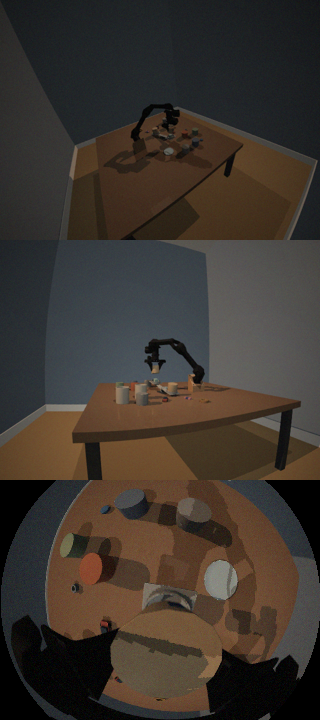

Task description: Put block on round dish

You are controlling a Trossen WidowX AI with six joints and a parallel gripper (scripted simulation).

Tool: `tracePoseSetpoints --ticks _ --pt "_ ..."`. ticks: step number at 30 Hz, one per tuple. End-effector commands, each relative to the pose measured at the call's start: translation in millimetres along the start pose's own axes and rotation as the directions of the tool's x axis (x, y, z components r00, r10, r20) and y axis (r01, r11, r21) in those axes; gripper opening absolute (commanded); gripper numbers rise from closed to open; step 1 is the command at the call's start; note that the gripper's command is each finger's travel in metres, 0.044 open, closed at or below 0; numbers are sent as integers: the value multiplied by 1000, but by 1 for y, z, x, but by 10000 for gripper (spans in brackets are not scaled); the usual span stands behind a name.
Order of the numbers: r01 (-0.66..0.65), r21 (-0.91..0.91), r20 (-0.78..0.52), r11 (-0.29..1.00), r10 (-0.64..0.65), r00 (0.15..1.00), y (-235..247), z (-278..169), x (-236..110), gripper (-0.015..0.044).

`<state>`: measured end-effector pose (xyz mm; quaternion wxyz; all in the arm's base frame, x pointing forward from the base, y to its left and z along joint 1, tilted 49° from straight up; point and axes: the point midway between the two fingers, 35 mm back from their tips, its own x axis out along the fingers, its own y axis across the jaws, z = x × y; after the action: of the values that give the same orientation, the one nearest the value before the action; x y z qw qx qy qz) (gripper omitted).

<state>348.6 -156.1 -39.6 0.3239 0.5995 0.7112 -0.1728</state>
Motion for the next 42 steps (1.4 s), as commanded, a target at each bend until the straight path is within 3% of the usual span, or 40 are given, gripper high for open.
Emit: tracePoseSetpoints --ticks 1,20,31,42 --pt "-2 1 1 1000 2 1000 0 0 0 0" --pt "-2 1 4 1000 2 1000 -6 6 1 0" --pt "3 9 30 1000 -3 1000 -113 68 27 0" --pt "6 9 23 1000 -7 1000 -219 89 74 0"
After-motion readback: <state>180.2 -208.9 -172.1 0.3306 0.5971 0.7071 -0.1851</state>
